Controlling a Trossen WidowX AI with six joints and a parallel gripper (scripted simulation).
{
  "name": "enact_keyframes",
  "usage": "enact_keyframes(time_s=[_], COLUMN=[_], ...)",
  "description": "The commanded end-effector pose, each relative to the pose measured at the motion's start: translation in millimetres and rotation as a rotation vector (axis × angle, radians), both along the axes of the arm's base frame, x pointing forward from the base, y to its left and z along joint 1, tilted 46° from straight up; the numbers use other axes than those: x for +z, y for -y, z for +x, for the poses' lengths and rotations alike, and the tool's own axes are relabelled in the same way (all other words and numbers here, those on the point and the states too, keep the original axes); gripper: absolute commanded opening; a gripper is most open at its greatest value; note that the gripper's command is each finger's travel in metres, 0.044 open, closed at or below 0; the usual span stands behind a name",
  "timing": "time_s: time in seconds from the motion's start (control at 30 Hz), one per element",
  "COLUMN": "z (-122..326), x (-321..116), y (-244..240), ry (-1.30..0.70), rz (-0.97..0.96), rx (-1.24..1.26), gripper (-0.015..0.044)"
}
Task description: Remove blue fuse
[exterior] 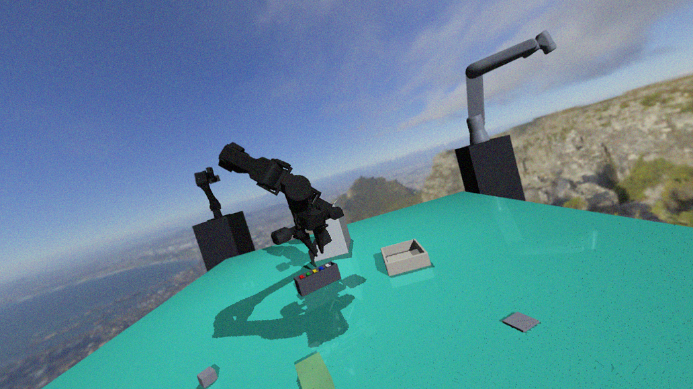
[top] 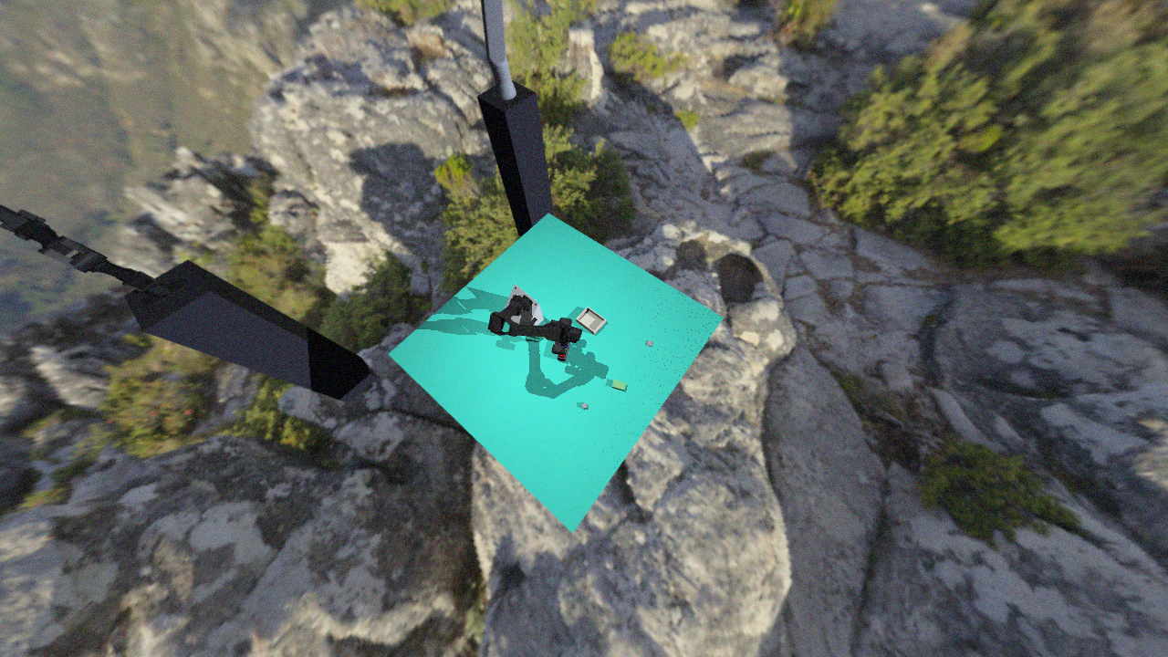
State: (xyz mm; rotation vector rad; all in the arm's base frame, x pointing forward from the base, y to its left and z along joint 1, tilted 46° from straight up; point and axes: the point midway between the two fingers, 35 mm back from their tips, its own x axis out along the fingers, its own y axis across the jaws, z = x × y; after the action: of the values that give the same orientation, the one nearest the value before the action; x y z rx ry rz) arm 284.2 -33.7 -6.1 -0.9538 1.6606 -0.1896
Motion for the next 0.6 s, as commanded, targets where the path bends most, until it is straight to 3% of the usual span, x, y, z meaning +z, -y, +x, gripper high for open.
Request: enact_keyframes(time_s=[0.0,0.57], z=[1.5,2.1], x=[0.9,-7.2], y=[0.8,8.6], ry=[0.025,0.025], rz=[-0.057,-0.057], rx=[0.014,0.014], gripper=[0.0067,0.0067])
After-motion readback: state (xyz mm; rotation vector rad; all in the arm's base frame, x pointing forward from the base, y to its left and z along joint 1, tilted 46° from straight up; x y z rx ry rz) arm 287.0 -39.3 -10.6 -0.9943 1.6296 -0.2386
